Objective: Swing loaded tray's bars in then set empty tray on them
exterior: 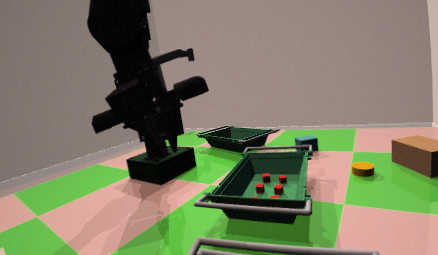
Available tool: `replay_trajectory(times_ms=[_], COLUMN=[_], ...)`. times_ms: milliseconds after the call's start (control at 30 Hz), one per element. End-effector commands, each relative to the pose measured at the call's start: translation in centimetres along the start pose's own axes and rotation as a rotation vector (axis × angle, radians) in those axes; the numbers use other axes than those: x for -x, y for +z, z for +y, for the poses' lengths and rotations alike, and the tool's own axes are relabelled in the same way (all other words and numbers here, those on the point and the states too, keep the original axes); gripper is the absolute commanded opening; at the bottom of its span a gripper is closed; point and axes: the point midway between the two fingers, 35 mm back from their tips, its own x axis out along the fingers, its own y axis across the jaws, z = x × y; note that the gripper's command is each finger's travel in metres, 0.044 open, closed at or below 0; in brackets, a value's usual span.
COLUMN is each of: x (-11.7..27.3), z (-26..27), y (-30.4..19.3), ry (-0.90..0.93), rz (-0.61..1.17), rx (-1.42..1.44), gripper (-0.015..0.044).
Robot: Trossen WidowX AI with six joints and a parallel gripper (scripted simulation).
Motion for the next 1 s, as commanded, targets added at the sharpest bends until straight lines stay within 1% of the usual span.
replay_trajectory(times_ms=[0,267,333,733,967], x=[-3.8,-7.4,-8.0,-8.3,-11.0], z=[5.1,9.9,10.7,10.7,10.3], y=[1.8,2.1,2.1,2.1,2.3], ry=[-0.123,-0.19,-0.196,-0.197,-0.197], rz=[0.023,0.067,0.075,0.075,0.075], rx=[0.662,1.173,1.256,1.263,1.263], gripper=[0.0083,0.0083,0.0083,0.0083,0.0083])
